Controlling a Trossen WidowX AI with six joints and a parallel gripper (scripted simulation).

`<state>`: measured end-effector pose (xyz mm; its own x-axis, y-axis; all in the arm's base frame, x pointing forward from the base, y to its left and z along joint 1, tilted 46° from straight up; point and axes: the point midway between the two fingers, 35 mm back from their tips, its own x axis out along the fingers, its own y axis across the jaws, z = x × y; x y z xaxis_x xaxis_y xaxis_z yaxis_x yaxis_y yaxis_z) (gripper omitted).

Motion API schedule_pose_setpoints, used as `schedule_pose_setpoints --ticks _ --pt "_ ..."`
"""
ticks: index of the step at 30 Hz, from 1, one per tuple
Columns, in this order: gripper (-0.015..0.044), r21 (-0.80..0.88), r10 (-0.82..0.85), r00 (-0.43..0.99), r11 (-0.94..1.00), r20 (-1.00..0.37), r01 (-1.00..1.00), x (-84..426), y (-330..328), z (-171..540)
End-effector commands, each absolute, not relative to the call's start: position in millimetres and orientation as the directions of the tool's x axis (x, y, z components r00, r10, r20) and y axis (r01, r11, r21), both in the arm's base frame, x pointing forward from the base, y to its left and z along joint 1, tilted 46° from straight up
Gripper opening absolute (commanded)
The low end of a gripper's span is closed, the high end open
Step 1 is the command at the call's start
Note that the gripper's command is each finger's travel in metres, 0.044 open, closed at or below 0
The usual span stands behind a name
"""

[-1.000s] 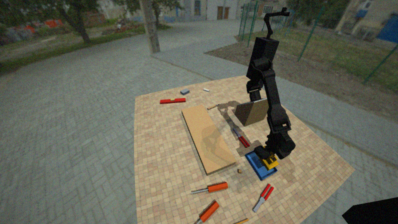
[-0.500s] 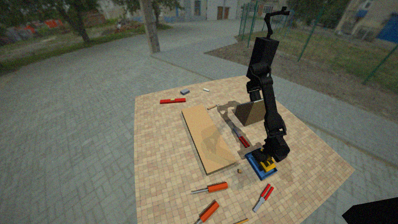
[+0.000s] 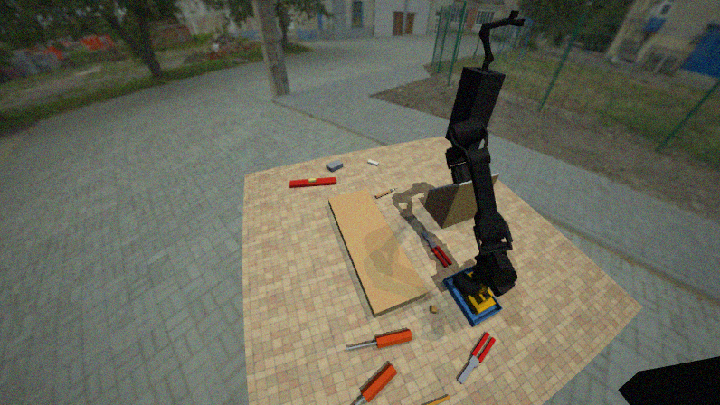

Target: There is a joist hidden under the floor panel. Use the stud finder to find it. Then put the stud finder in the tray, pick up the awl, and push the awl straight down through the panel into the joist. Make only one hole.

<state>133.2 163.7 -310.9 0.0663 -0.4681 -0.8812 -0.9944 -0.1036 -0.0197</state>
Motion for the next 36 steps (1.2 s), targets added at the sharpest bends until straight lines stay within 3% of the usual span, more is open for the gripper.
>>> schedule_pose_setpoints --ticks 1,9,21,26,32,36 --pt "0.0000 -0.023 -0.467 0.071 -0.109 -0.882 -0.994 135 161 -314" --pt "0.0000 -0.023 -0.467 0.071 -0.109 -0.881 -0.994 135 153 -321" --pt "0.0315 -0.020 -0.469 0.066 -0.103 -0.880 -0.995 134 154 -320" --pt "0.0440 -0.019 -0.467 0.065 -0.103 -0.882 -0.994 133 183 -295" --pt "0.0440 -0.017 -0.466 0.063 -0.103 -0.883 -0.995 125 222 -251" --pt "0.0440 -0.060 -0.439 0.072 -0.043 -0.895 -0.997 161 212 -241"
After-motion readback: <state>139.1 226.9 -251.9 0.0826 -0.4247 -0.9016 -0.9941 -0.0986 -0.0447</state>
